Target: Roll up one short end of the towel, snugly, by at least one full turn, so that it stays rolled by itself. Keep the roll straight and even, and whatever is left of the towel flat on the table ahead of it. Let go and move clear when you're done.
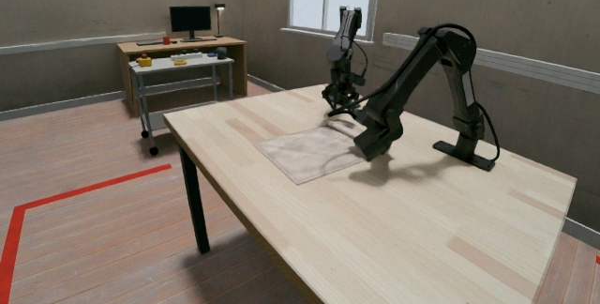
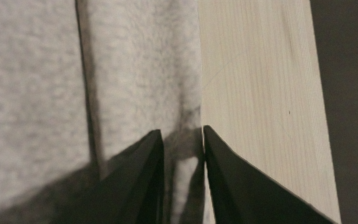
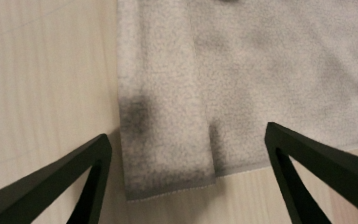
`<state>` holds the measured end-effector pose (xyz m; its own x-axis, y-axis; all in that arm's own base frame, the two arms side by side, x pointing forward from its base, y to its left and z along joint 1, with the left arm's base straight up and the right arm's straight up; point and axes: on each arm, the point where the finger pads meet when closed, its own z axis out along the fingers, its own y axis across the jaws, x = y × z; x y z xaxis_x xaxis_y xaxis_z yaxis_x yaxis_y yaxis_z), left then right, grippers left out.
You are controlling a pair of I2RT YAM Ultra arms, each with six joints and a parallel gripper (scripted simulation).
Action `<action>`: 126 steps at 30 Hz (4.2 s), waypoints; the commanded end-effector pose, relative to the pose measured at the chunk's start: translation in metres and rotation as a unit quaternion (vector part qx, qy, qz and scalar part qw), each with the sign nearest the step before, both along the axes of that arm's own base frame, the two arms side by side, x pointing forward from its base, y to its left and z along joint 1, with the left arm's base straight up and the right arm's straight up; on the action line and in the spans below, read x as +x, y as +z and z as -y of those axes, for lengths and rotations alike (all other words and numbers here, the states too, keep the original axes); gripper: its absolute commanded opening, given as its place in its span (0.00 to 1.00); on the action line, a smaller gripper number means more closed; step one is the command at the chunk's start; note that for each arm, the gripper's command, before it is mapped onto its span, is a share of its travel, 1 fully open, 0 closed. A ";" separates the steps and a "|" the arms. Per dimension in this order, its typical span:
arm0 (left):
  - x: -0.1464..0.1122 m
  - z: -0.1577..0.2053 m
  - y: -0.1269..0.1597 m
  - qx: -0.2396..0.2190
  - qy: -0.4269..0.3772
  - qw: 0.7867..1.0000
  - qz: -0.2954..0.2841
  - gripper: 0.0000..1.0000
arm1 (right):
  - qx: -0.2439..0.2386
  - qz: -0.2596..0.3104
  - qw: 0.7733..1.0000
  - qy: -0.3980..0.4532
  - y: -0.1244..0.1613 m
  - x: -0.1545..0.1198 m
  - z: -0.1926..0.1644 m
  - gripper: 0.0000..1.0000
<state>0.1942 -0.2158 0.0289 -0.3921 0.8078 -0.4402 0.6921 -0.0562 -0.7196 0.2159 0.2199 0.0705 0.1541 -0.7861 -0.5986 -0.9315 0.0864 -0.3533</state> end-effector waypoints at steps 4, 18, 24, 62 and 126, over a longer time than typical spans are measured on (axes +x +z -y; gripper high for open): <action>0.003 -0.004 -0.011 0.009 -0.013 1.000 0.010 0.23 | 0.002 -0.006 1.000 0.026 -0.004 0.001 0.006 0.98; 0.003 -0.004 -0.011 0.009 -0.013 1.000 0.010 0.23 | 0.002 -0.006 1.000 0.030 -0.033 -0.003 0.005 0.98; 0.003 -0.004 -0.011 0.009 -0.013 1.000 0.010 0.23 | 0.002 -0.006 0.999 0.031 -0.044 -0.004 0.004 0.98; 0.003 -0.004 -0.011 0.009 -0.013 1.000 0.010 0.23 | 0.002 -0.006 0.999 0.031 -0.053 -0.004 0.000 0.11; 0.017 -0.015 0.037 -0.007 0.032 0.927 0.373 0.93 | -0.017 -0.437 0.899 0.027 -0.044 -0.004 0.000 0.10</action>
<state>0.1913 -0.1857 0.0669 -0.1130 0.8115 -0.5733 0.9512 -0.0784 -0.2985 0.2261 0.2227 0.0244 -0.2815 -0.7895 -0.5454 -0.9210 0.0628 0.3845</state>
